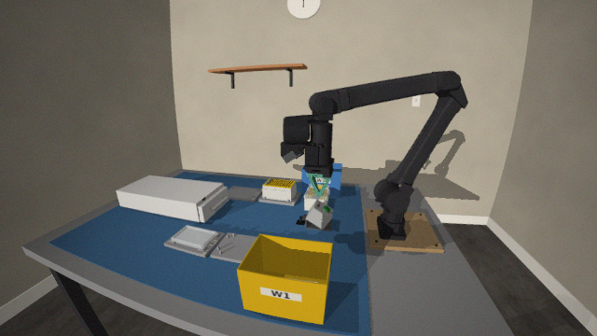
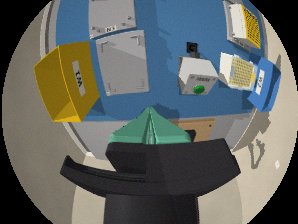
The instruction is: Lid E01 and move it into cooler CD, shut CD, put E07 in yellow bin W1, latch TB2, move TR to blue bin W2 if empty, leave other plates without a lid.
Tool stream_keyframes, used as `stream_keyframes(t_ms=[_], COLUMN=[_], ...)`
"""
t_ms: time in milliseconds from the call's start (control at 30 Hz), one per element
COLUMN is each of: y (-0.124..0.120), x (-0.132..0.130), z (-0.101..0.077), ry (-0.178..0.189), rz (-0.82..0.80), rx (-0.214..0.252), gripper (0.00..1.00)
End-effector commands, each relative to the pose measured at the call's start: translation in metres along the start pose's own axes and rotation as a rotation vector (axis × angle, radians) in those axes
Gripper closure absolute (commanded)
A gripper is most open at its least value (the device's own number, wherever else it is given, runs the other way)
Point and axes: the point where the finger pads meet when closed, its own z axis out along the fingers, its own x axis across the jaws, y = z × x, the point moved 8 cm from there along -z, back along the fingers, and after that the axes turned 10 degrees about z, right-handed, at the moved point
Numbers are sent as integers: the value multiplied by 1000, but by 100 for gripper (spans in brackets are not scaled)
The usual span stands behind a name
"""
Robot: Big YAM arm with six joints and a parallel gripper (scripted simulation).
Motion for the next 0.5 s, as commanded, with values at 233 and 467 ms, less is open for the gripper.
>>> stream_keyframes(t_ms=[233,467], y=[2,3], x=[-42,-61], z=[-12,-14], ry=[8,6], rz=[-30,-30], rx=[-15,-15], gripper=[100,100])
